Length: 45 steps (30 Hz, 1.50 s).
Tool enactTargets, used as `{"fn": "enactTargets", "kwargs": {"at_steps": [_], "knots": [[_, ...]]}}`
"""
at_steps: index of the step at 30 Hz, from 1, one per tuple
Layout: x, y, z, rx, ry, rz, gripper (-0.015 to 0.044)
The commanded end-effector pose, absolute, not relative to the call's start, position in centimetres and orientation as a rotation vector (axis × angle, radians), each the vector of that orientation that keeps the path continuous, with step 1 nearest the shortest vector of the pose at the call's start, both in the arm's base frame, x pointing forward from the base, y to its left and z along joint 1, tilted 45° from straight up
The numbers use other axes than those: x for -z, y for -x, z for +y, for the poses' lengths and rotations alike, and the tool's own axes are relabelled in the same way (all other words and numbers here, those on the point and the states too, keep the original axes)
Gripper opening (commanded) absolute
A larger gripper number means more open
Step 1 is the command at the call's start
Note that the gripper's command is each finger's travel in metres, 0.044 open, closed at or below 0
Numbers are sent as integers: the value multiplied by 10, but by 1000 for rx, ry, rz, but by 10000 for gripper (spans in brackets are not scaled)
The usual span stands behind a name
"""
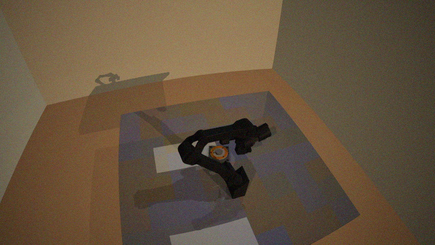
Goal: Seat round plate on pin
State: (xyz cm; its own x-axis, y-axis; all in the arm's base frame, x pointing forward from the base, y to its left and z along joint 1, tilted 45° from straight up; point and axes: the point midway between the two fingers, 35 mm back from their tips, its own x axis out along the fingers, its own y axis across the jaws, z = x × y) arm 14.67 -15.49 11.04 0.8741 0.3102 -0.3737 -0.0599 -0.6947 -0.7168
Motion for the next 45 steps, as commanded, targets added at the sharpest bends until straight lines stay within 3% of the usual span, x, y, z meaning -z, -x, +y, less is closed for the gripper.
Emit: {"fn": "enactTargets", "kwargs": {"at_steps": [1,10,15,19,24,27,30,32,45], "knots": [[-110,-148,-154,-622,2281,-194,374],[-92,-197,-127,-816,2894,-1003,137],[-80,-229,-98,-721,3116,-1772,6],[-73,-246,-80,-530,3144,-2259,0],[-60,-278,-37,302,2806,-3319,0],[-58,-284,-23,569,2618,-3531,0],[-53,-294,3,1225,2094,-3867,0],[-51,-297,13,1516,1829,-3946,0],[-41,-301,21,1552,1794,-3954,0]]}}
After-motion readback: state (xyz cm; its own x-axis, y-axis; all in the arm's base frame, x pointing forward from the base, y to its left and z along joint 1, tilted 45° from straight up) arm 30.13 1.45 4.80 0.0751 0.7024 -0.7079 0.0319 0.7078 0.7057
